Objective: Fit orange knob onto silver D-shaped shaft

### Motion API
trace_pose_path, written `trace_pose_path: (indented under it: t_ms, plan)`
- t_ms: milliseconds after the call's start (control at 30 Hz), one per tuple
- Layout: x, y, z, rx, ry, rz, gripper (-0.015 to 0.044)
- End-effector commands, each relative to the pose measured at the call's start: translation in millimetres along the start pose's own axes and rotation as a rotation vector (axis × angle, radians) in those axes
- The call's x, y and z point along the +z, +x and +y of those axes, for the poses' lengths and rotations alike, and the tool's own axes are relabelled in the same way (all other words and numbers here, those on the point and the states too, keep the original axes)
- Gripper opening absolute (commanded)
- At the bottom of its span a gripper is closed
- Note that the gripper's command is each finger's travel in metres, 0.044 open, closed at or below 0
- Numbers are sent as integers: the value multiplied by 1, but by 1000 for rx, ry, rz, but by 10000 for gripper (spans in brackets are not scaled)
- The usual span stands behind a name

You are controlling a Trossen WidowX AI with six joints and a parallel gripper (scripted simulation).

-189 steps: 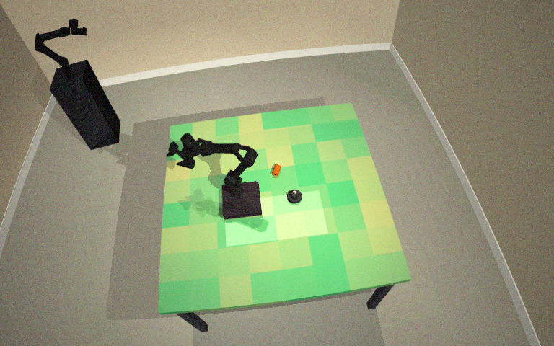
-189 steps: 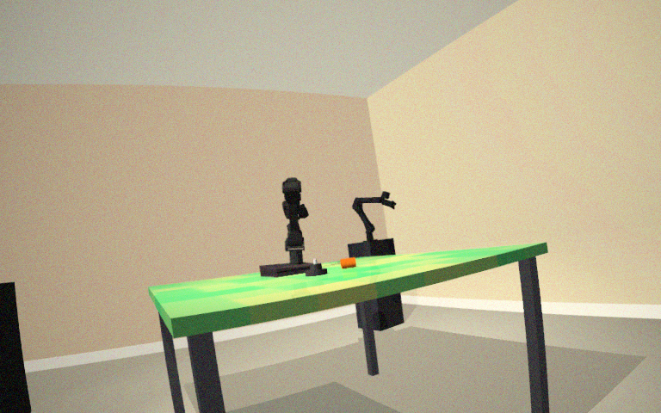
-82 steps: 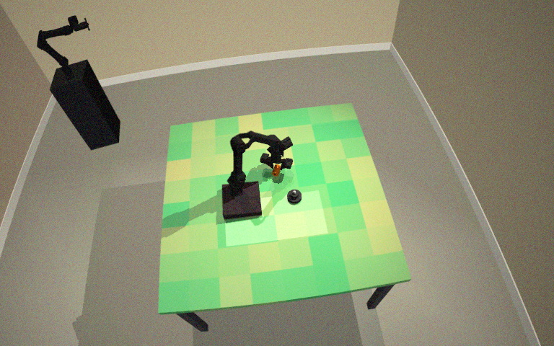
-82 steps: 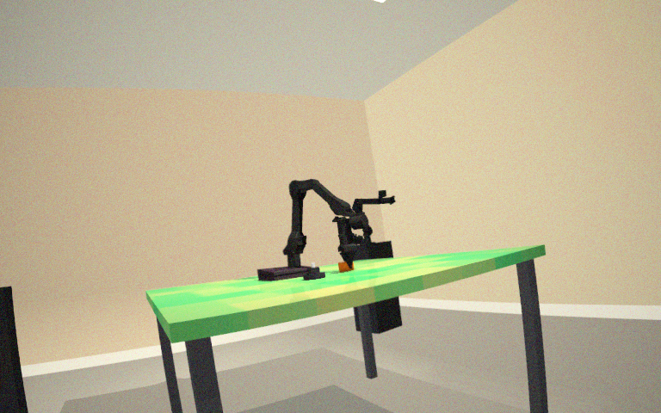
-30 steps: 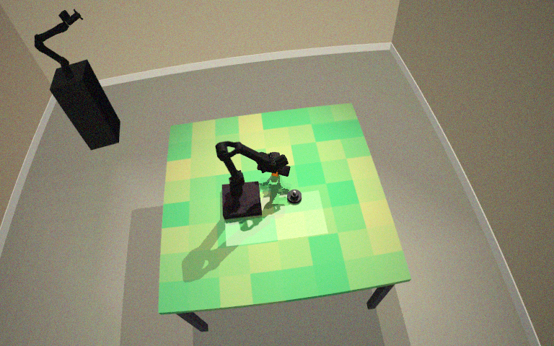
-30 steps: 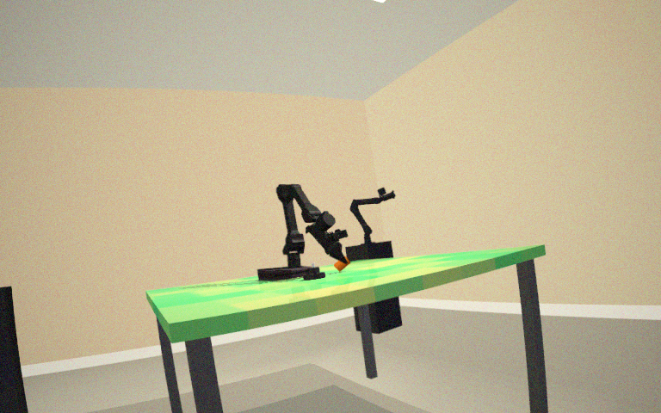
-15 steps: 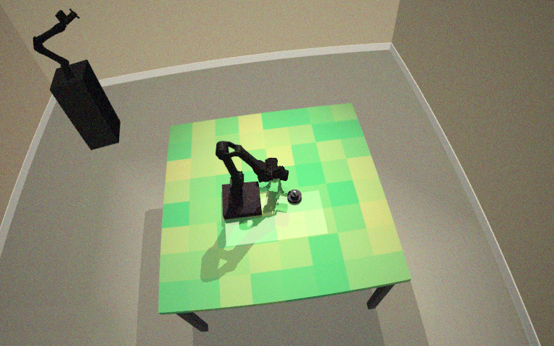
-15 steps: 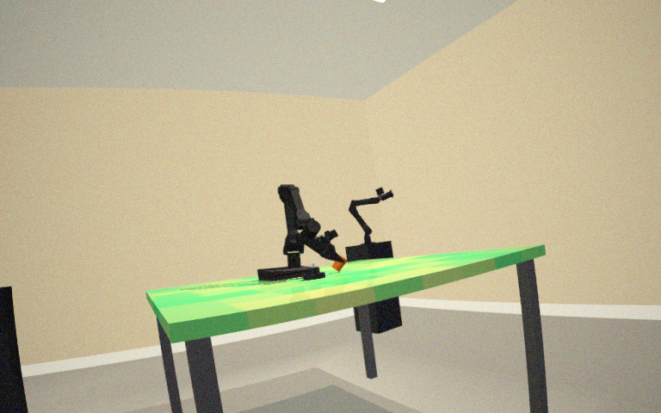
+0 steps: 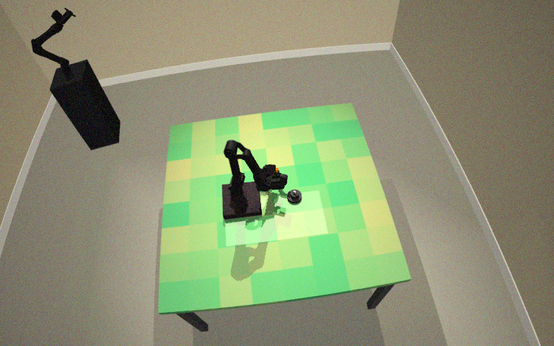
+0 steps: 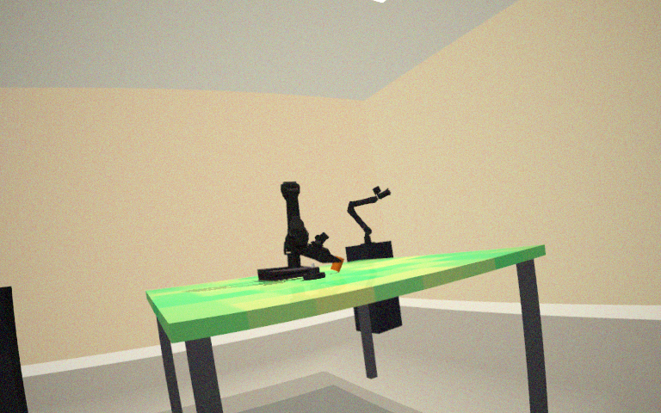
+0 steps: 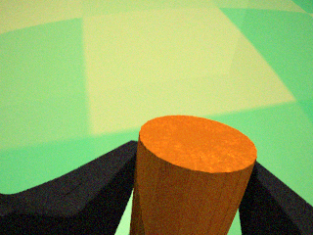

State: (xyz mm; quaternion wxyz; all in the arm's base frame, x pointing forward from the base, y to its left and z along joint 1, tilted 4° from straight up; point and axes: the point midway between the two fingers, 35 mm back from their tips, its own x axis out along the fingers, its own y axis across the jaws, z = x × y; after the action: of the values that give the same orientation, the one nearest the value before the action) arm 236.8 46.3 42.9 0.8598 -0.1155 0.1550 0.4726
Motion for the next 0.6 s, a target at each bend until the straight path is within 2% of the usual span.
trace_pose_path:
  t_ms: [0,100,200,300,567]
  plan:
    - [-4,-3,2,4,3,-70,179]
    - [-6,-5,2,4,3,-120,179]
    - [-5,-5,2,4,3,-92,179]
    - [-4,-4,1,2,1,-91,258]
    - [-4,-4,1,2,1,-91,260]
